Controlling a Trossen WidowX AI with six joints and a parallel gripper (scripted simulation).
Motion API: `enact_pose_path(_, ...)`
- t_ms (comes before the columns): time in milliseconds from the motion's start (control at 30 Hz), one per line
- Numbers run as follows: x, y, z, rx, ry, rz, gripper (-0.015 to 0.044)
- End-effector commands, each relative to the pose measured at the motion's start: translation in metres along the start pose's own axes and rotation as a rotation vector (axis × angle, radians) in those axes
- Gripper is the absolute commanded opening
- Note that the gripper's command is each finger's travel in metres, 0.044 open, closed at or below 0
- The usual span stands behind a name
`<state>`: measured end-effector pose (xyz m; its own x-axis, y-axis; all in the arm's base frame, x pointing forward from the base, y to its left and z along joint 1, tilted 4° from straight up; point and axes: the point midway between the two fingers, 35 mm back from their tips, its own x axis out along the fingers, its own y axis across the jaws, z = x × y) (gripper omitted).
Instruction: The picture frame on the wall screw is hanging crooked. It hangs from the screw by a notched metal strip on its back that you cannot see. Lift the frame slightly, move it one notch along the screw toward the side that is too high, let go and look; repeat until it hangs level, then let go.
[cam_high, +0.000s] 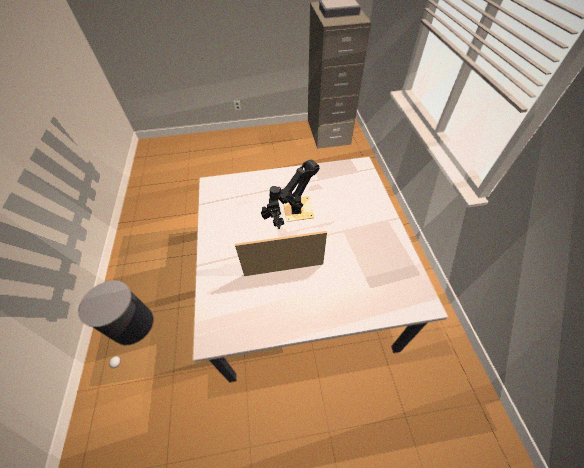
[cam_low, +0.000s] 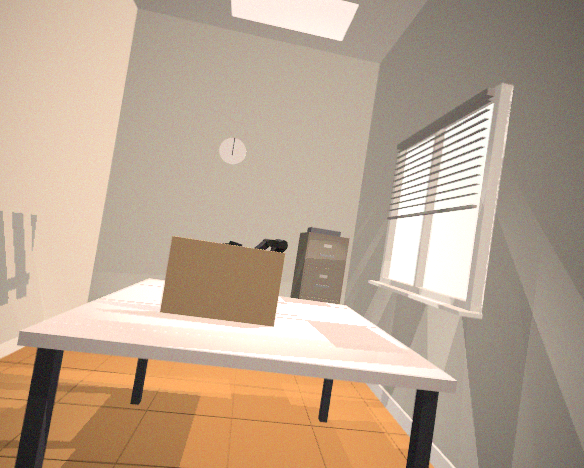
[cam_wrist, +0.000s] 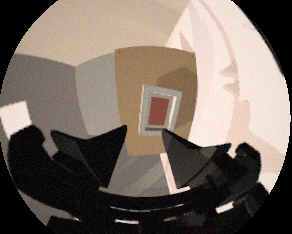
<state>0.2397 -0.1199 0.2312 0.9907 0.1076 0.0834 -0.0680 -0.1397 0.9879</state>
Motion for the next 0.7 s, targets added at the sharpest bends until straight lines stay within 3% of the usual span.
enact_pose_path(0,0.002,0.000,-0.003,-0.007,0.001,0.001,0.0260)
enact_pose_path(267,0.007,0.001,-0.002,-0.006,0.002,0.002,0.0260)
enact_pose_path(533,0.074,0.003,-0.002,-0.006,0.003,0.010,0.0260)
enact_pose_path(667,0.082,0.002,-0.003,-0.007,0.002,0.010,0.0260)
